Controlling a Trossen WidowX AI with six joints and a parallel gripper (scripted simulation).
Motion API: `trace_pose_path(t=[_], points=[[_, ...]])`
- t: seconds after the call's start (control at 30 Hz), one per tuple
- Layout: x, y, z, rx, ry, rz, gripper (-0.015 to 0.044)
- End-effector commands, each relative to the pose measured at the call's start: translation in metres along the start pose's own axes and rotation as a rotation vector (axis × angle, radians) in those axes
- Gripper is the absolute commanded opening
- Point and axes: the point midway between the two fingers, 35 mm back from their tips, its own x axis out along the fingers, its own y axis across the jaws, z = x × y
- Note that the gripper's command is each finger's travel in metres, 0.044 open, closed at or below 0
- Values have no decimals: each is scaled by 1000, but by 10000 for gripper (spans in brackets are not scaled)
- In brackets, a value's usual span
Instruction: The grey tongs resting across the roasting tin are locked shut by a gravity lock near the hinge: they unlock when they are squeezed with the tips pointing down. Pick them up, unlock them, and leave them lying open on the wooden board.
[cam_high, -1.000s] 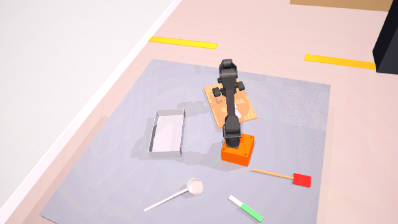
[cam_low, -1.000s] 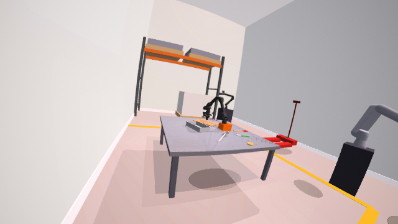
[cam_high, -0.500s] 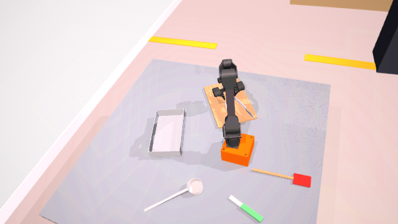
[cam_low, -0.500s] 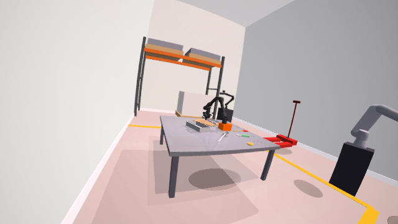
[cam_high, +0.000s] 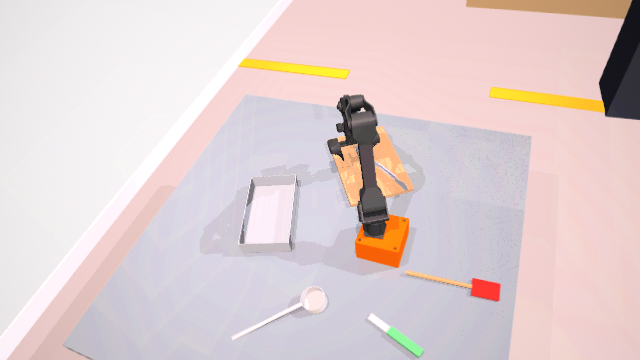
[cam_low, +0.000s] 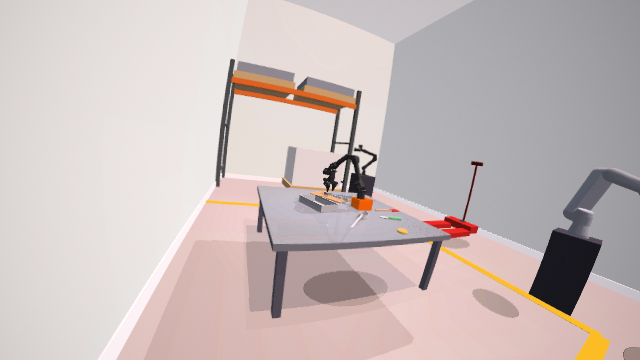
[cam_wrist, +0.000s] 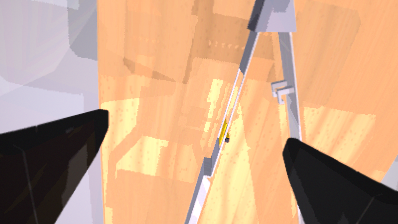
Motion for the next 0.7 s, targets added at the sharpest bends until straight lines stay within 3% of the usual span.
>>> trace_pose_path(t=[0.0, 0.13, 0.33, 0.53, 0.67], points=[[-37, 60, 2, -18, -24, 5, 440], [-60, 100, -8, -12, -19, 5, 440], [-64, 102, -9, -14, -19, 5, 440], [-106, 100, -12, -35, -23, 12, 440], [-108, 100, -12, -36, -23, 13, 440]])
